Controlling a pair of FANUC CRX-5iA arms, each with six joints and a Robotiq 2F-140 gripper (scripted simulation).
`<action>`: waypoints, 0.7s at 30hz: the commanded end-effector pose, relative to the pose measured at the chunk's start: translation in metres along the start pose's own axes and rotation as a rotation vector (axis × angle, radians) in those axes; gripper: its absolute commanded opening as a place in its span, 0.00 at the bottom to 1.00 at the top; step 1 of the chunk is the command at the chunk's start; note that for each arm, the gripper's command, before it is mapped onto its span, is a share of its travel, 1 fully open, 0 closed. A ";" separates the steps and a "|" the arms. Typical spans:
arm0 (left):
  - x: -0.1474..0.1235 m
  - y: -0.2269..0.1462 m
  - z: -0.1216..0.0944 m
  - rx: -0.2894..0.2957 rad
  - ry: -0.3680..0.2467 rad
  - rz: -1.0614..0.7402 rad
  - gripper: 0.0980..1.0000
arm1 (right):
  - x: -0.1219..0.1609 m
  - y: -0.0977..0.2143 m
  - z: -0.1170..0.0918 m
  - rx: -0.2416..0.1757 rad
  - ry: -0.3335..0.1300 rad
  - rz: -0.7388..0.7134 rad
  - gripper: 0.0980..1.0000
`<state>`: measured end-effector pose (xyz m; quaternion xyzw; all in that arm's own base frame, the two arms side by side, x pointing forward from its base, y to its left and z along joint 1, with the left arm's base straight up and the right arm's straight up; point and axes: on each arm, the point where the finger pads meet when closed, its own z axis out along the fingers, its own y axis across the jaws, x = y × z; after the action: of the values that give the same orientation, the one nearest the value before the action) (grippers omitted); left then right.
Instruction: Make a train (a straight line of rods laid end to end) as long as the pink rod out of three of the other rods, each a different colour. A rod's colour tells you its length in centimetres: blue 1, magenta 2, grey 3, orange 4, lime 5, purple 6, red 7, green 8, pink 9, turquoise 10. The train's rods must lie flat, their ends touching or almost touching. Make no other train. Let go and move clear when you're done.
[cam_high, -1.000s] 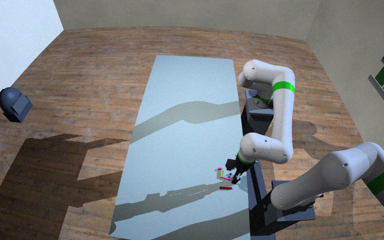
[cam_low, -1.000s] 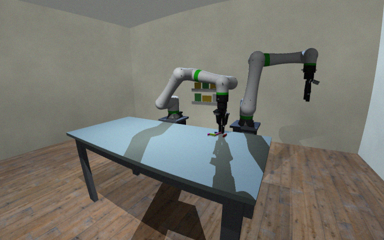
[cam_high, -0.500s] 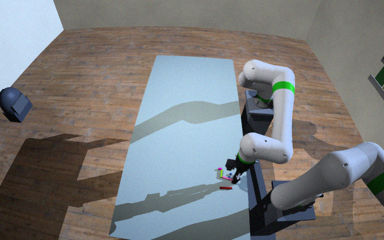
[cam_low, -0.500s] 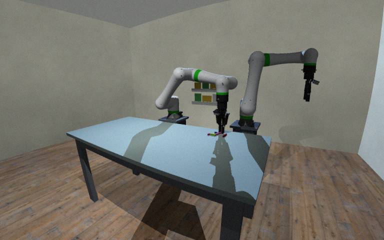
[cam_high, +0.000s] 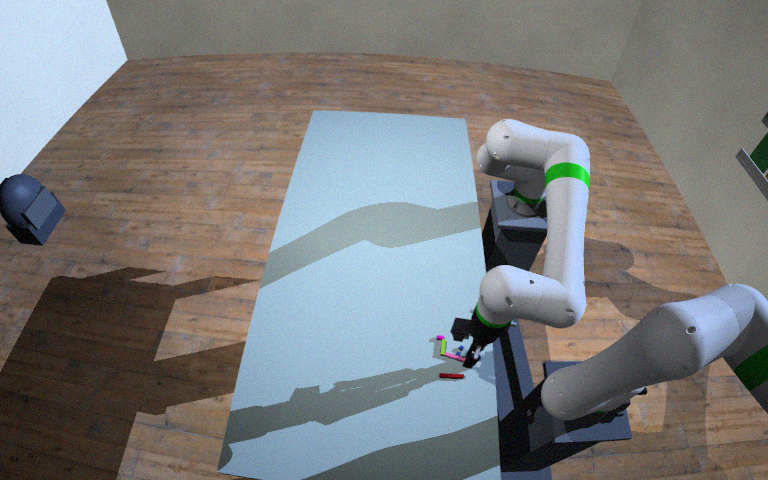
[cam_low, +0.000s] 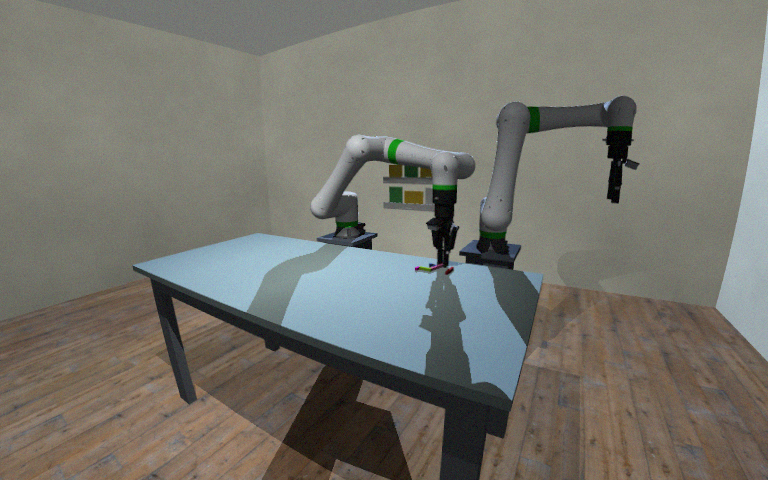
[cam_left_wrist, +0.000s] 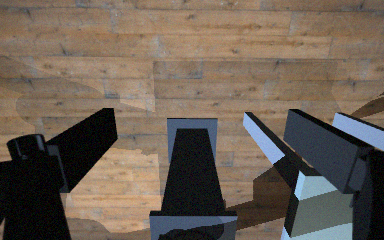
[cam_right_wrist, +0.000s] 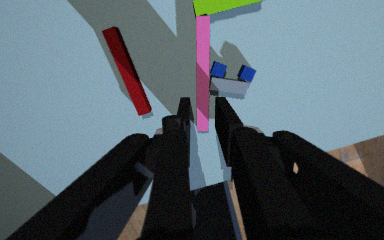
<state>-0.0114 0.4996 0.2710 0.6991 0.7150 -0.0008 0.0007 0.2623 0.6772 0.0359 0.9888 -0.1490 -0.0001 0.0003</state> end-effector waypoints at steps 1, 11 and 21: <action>0.000 0.000 -0.001 0.000 0.002 0.000 1.00 | 0.000 -0.001 -0.001 0.002 0.000 0.000 0.15; 0.000 0.000 -0.001 0.000 0.002 0.000 1.00 | 0.000 -0.001 -0.001 0.002 0.000 0.000 0.03; 0.000 0.000 -0.001 0.000 0.002 0.000 1.00 | 0.000 -0.001 -0.001 0.002 0.000 0.000 0.03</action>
<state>-0.0114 0.4996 0.2710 0.6991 0.7150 -0.0008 0.0007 0.2623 0.6773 0.0360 0.9888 -0.1490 -0.0001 0.0002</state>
